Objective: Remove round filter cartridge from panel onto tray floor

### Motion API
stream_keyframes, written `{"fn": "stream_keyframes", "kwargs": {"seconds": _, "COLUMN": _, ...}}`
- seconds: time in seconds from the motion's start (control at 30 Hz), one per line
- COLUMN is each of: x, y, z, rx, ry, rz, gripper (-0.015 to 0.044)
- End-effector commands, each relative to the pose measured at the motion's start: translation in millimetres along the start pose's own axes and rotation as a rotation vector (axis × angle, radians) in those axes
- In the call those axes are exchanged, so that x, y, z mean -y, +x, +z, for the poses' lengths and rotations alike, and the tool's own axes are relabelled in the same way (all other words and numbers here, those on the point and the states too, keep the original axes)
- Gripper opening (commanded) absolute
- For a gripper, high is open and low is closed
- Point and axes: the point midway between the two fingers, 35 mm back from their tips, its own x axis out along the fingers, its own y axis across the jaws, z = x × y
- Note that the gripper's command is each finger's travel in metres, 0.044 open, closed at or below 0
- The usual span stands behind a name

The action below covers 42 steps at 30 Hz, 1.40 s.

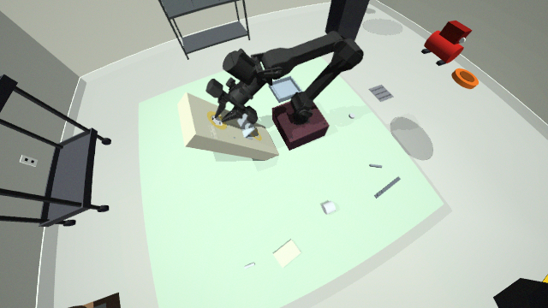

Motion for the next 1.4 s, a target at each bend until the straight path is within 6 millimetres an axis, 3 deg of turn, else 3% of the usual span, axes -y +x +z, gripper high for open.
{"fn": "stream_keyframes", "kwargs": {"seconds": 0.0, "x": 0, "y": 0, "z": 0, "rx": 0.002, "ry": 0.005, "rz": 0.001, "gripper": 0.0113}}
{"fn": "stream_keyframes", "kwargs": {"seconds": 1.37, "x": -1, "y": 13, "z": 0, "rx": 0.001, "ry": 0.005, "rz": 0.002, "gripper": 0.0113}}
